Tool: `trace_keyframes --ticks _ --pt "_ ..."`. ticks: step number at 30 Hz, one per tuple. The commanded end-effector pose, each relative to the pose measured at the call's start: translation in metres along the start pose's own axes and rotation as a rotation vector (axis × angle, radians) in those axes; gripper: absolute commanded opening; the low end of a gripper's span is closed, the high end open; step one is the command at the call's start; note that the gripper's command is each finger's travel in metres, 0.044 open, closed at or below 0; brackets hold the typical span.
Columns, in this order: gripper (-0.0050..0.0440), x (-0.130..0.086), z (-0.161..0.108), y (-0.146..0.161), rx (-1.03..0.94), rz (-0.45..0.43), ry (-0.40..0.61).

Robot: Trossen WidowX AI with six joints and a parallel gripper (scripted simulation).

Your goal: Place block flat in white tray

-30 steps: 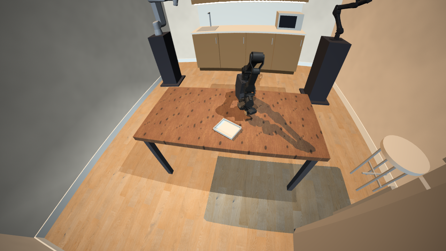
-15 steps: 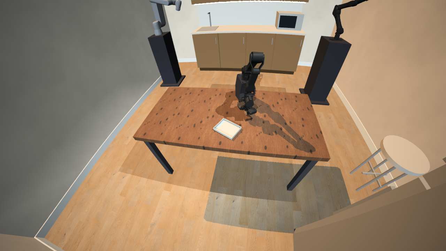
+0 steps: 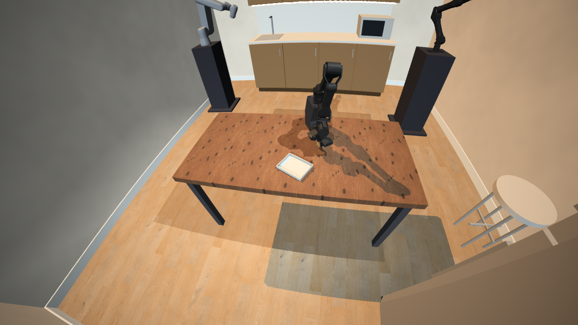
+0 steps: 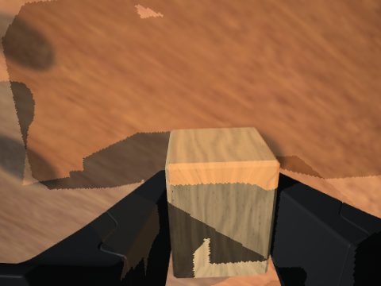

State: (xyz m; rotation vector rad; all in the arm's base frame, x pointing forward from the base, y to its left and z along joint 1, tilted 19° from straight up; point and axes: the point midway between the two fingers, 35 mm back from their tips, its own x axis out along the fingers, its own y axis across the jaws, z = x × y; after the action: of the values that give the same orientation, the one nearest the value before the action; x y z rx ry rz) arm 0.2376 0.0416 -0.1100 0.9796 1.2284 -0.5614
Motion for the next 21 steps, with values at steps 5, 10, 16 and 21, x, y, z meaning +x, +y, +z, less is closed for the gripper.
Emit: trace_keyframes --ticks 5,10,16,21 --pt "0.0 -0.023 0.001 0.002 -0.004 0.011 -0.009" --pt "0.0 -0.035 0.001 0.002 -0.004 0.011 -0.009" --pt "0.0 -0.04 0.001 0.002 -0.004 0.011 -0.009" --pt "0.0 -0.042 0.001 0.002 -0.004 0.011 -0.009"
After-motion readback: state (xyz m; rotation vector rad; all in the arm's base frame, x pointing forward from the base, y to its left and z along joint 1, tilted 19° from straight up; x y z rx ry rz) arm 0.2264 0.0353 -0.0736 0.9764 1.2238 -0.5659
